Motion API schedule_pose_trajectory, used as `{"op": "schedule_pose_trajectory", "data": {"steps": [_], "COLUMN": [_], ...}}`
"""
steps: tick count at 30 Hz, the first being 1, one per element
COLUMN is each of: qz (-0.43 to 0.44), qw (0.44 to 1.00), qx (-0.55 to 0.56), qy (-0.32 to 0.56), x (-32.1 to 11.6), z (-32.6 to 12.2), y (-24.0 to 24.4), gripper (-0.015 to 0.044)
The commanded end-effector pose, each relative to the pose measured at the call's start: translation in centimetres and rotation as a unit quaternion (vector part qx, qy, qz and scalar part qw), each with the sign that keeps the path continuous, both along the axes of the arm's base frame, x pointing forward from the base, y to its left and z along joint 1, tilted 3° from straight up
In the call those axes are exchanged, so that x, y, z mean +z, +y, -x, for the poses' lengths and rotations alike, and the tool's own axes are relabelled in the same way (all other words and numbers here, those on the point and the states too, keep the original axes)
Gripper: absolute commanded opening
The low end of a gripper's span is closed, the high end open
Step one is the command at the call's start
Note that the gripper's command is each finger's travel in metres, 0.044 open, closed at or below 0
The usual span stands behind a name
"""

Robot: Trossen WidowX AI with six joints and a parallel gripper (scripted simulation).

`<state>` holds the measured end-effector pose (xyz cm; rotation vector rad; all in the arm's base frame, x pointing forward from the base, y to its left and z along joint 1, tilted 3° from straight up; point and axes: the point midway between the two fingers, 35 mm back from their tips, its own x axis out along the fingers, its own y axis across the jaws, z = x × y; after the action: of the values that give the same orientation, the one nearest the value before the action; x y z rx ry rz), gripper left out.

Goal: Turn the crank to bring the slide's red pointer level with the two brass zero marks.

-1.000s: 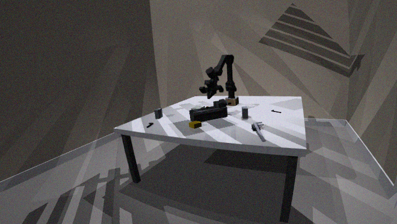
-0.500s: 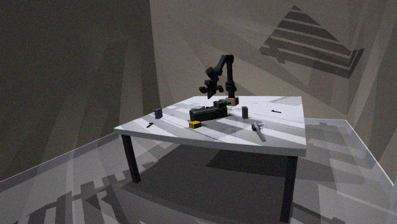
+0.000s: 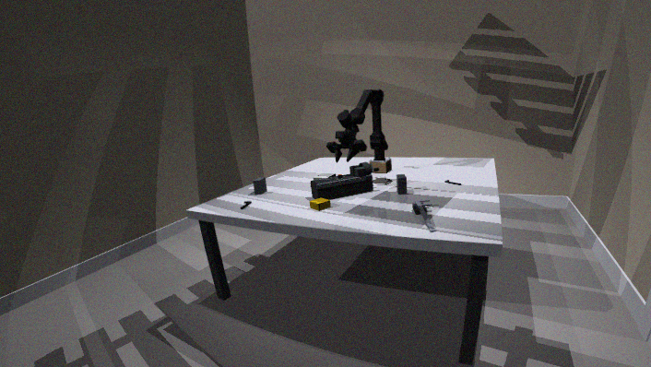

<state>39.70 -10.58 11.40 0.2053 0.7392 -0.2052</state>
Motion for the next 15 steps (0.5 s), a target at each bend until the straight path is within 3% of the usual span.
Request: {"op": "schedule_pose_trajectory", "data": {"steps": [1, 4, 5, 15], "qz": [0.001, 0.001, 0.001, 0.001], "qw": [1.0, 1.0, 1.0, 1.0], "qx": [0.0, 0.0, 0.0, 0.0], "qy": [0.0, 0.0, 0.0, 0.0], "x": [0.0, 0.0, 0.0, 0.0], "z": [0.01, 0.01, 0.01, 0.01], "y": [-0.02, -0.02, -0.02, -0.02], "gripper": [0.0368, 0.044, 0.044, 0.0177]}}
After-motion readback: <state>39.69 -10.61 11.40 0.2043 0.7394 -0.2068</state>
